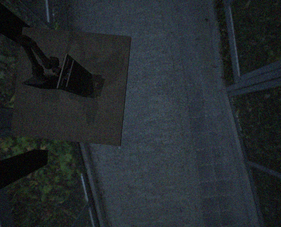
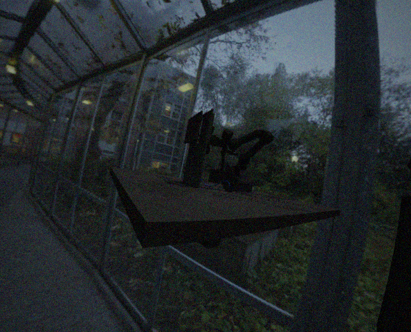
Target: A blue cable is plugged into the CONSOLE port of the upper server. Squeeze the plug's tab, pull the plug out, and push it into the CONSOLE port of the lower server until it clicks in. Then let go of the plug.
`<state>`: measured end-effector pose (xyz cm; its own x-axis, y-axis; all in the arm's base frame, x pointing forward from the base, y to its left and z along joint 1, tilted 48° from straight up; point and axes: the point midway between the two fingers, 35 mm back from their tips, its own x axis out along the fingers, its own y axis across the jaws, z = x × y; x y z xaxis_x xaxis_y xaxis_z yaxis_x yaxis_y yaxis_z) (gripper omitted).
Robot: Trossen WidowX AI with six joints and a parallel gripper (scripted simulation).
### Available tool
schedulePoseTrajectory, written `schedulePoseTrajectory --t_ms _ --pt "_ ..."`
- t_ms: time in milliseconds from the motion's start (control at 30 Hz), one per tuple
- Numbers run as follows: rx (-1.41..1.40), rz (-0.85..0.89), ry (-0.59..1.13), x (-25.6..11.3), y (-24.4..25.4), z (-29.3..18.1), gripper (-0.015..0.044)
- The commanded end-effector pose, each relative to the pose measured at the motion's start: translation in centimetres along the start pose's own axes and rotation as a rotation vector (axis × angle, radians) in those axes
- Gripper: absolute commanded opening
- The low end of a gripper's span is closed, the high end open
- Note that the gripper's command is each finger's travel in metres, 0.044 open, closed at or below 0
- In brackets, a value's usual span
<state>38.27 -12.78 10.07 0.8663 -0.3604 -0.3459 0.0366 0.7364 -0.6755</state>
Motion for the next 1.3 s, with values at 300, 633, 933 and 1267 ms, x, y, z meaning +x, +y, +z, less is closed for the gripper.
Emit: schedulePoseTrajectory --t_ms 300,633,933,1267 --pt "0.005 -0.01 -0.002 0.32 -0.24 0.23 0.0" --pt "0.005 -0.009 -0.001 0.41 -0.24 0.27 0.0" --pt "0.0 0.0 0.002 0.28 0.04 0.05 0.0236" --pt "0.0 0.0 0.002 -0.11 -0.22 -0.1 0.044"
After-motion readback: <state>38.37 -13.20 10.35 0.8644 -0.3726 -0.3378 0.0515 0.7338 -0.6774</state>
